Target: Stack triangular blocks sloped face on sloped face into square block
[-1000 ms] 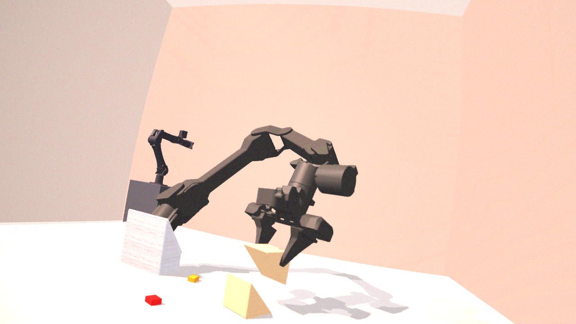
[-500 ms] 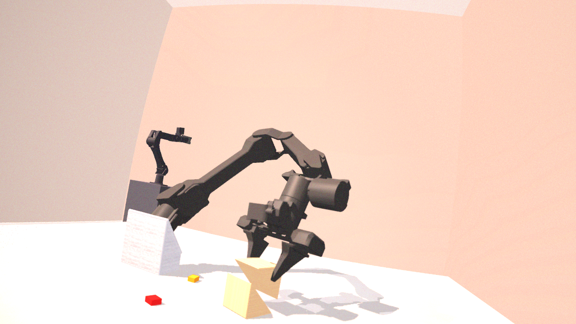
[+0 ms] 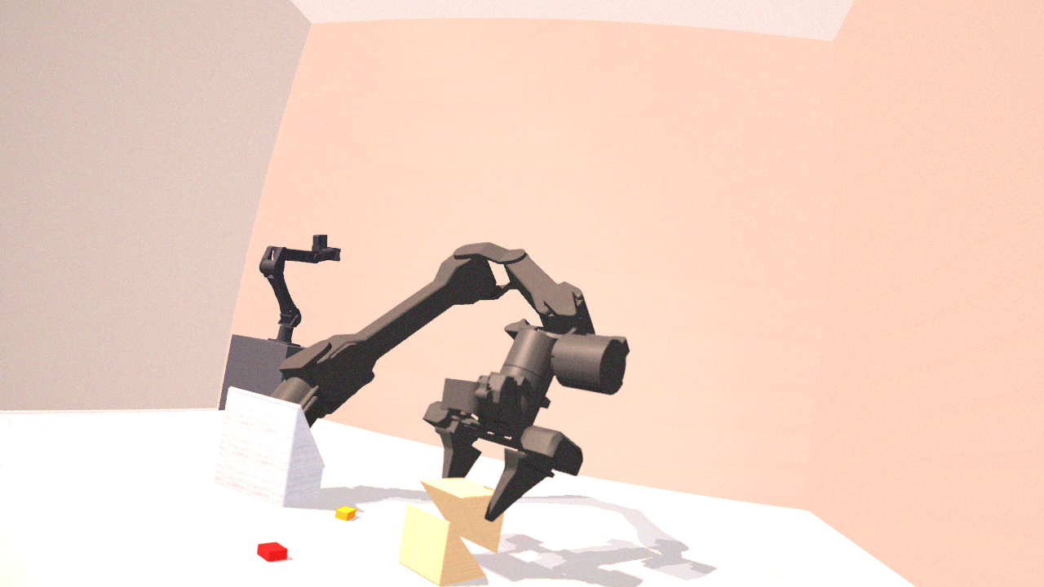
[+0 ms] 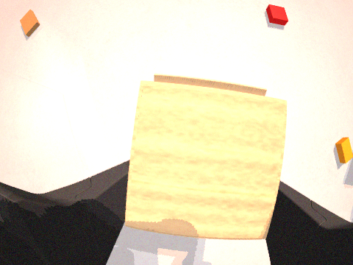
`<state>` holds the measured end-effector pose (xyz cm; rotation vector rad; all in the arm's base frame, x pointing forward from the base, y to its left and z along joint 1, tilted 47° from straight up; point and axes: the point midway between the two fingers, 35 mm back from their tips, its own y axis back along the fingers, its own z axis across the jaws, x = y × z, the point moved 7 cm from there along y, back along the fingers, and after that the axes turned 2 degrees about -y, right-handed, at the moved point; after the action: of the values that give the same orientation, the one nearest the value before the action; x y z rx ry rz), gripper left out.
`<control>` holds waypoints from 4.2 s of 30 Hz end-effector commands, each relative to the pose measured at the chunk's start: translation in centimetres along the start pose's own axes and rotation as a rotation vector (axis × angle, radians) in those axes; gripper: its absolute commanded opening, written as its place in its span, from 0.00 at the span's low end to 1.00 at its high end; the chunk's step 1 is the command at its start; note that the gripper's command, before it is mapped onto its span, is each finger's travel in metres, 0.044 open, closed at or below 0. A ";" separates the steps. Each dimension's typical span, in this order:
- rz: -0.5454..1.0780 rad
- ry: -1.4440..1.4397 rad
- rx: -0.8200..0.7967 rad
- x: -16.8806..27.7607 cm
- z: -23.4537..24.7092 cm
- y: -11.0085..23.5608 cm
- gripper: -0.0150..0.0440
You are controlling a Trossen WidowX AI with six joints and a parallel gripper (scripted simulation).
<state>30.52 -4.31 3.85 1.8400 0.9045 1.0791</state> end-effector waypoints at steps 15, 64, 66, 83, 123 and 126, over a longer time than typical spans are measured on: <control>0.004 -0.003 -0.006 0.1 0.0 -0.4 0.25; 0.005 -0.005 -0.002 0.0 0.0 -2.4 0.25; 0.005 -0.005 -0.002 0.0 0.0 -2.4 0.25; 0.005 -0.005 -0.001 0.0 0.0 -2.6 0.25; 0.001 -0.002 -0.003 0.0 0.5 2.6 1.00; 0.000 -0.003 -0.002 0.0 0.2 7.4 1.00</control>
<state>31.28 -5.38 5.66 1.8672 0.9166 1.0622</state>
